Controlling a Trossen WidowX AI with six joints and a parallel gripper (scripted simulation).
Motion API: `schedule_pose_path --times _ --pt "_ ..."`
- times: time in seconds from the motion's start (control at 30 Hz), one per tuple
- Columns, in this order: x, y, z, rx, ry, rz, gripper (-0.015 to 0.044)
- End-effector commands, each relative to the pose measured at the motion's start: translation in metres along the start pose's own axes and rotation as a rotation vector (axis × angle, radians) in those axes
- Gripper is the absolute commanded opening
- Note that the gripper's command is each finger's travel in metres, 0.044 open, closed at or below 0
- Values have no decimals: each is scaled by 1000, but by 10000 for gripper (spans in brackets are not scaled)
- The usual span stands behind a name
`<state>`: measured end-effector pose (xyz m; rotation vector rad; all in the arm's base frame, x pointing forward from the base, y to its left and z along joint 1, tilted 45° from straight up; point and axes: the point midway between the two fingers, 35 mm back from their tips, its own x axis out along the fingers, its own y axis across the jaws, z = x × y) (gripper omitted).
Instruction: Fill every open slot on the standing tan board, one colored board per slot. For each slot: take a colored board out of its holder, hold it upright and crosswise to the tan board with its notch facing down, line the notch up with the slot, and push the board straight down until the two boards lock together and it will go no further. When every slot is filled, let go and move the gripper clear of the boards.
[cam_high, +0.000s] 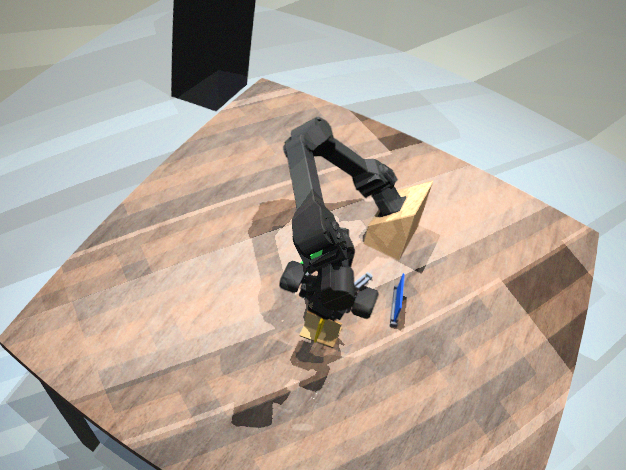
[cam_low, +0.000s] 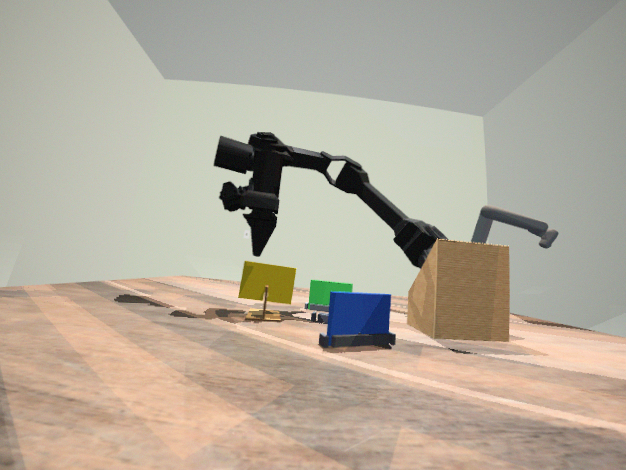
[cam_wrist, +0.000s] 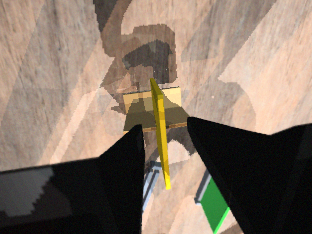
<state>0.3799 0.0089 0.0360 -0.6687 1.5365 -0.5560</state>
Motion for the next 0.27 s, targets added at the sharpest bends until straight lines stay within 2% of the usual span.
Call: schedule_pose_path --times 0.0,0.23 --pt "-19 0 -2 4 1 3 162" --pt "-19 1 1 4 1 3 162"
